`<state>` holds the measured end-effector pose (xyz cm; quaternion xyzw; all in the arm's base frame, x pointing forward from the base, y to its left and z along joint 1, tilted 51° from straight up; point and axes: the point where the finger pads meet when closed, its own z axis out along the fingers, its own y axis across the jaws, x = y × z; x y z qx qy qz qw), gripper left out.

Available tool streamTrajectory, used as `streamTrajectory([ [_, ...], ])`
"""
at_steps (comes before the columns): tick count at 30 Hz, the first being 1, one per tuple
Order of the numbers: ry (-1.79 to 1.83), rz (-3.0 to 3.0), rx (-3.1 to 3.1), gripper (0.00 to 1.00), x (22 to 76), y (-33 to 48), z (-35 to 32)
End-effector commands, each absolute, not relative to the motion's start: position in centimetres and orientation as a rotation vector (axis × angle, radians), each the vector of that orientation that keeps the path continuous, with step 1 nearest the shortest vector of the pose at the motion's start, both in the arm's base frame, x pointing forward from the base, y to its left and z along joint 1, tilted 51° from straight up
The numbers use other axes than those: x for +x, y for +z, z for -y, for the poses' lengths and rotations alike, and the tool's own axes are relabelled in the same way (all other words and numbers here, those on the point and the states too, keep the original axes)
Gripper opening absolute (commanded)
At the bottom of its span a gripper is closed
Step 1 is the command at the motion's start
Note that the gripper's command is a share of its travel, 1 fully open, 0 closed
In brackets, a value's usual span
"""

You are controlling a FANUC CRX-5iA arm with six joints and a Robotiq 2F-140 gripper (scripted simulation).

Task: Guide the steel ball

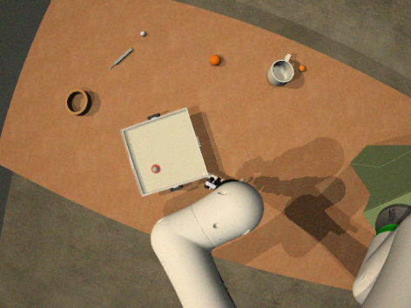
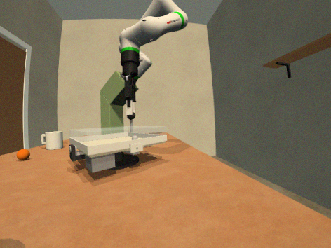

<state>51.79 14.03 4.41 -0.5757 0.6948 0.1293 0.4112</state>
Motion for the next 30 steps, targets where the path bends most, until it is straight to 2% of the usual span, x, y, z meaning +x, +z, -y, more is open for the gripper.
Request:
streamTrajectory([
  [1, 0.325, -1.749, -1.449, 0.42, 51.5, 4.9, -13.5],
  [28, 0.325, -1.749, -1.449, 0.42, 50.7, 6.0, -12.3],
  [29, 0.325, -1.749, -1.449, 1.00, 50.7, 6.0, -12.3],
  [30, 0.325, -1.749, -1.449, 1.00, 50.7, 6.0, -12.3],
])
